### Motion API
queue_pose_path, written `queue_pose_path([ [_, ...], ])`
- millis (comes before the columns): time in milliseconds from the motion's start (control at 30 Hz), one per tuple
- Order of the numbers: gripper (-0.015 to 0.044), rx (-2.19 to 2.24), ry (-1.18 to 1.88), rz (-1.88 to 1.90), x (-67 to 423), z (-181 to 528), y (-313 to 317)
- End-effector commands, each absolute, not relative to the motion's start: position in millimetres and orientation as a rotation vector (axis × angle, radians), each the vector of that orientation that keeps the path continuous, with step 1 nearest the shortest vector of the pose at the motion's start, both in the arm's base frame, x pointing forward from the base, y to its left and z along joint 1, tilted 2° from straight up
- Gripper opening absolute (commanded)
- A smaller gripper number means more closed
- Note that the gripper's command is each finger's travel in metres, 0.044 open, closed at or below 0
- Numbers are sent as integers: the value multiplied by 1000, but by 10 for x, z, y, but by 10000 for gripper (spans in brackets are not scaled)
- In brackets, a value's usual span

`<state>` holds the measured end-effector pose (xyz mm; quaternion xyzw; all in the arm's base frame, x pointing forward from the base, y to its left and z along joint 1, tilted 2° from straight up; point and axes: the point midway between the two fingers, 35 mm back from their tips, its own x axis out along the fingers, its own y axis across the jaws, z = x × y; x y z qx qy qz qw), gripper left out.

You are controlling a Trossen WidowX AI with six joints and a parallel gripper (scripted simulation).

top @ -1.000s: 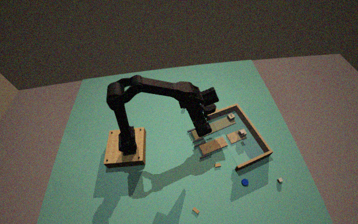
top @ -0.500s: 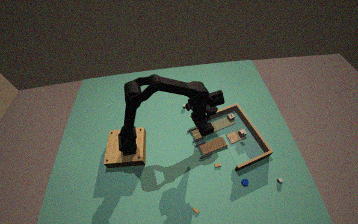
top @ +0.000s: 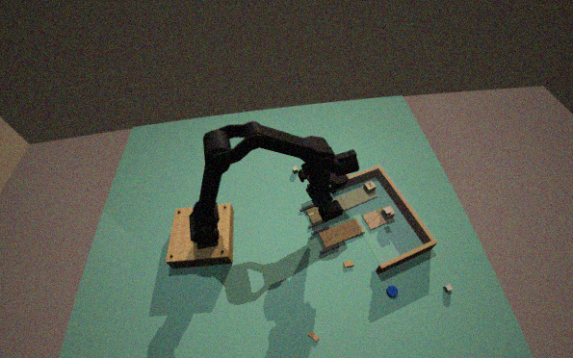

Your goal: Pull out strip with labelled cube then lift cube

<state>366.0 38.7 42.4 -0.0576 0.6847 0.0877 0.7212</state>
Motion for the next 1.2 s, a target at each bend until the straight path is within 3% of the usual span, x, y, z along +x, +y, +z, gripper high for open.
queue_pose_path([
  [0,0,-132,1521,194,3639,325,383],
  [1167,0,-132,1522,194,3611,-10,380],
])
